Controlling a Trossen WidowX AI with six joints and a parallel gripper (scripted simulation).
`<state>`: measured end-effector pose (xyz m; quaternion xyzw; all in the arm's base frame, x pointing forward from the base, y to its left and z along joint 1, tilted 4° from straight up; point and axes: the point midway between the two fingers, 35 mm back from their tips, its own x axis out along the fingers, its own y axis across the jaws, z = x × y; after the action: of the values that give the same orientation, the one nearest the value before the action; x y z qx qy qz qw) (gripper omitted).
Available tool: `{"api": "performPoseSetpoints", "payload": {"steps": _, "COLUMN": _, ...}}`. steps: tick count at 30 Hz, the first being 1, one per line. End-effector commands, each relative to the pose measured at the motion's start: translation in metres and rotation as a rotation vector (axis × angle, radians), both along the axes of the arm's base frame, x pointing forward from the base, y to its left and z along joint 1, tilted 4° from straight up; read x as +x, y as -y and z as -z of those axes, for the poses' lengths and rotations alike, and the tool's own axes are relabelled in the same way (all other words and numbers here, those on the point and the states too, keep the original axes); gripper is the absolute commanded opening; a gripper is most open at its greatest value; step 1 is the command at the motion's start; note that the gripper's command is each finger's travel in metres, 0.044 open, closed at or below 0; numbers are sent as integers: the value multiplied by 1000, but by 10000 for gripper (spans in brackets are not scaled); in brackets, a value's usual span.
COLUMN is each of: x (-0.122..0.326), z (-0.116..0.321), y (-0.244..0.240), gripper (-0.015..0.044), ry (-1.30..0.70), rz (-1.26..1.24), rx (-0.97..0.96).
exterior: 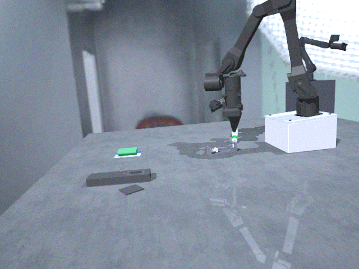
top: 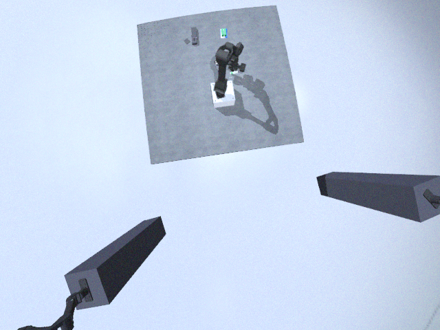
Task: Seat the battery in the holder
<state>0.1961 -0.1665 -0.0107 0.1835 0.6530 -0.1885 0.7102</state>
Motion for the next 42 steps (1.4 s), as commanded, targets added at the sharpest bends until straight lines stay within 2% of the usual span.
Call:
{"api": "performPoseSetpoints", "payload": {"steps": 1, "x": -4, "z": 1, "y": 5, "gripper": 0, "ry": 0, "rz": -4, "rx": 4}}
{"api": "performPoseSetpoints", "payload": {"steps": 6, "x": -3, "z": -6, "y": 5, "gripper": 0, "ry": 0, "rz": 1, "rx": 0}}
{"api": "performPoseSetpoints", "payload": {"steps": 14, "x": -10, "z": -78, "y": 5, "gripper": 0, "ry": 0, "rz": -4, "rx": 3}}
{"api": "performPoseSetpoints", "payload": {"steps": 28, "x": -11, "z": -76, "y": 5, "gripper": 0, "ry": -7, "rz": 1, "rx": 5}}
{"api": "performPoseSetpoints", "payload": {"steps": 29, "x": -11, "z": -75, "y": 5, "gripper": 26, "ry": -7, "rz": -14, "rx": 4}}
{"api": "performPoseSetpoints", "payload": {"steps": 36, "x": -11, "z": -51, "y": 13, "gripper": 210, "ry": -20, "rz": -597, "rx": -40}}
{"api": "performPoseSetpoints", "payload": {"steps": 42, "x": -13, "z": -28, "y": 19, "gripper": 221, "ry": -32, "rz": -1153, "rx": -84}}
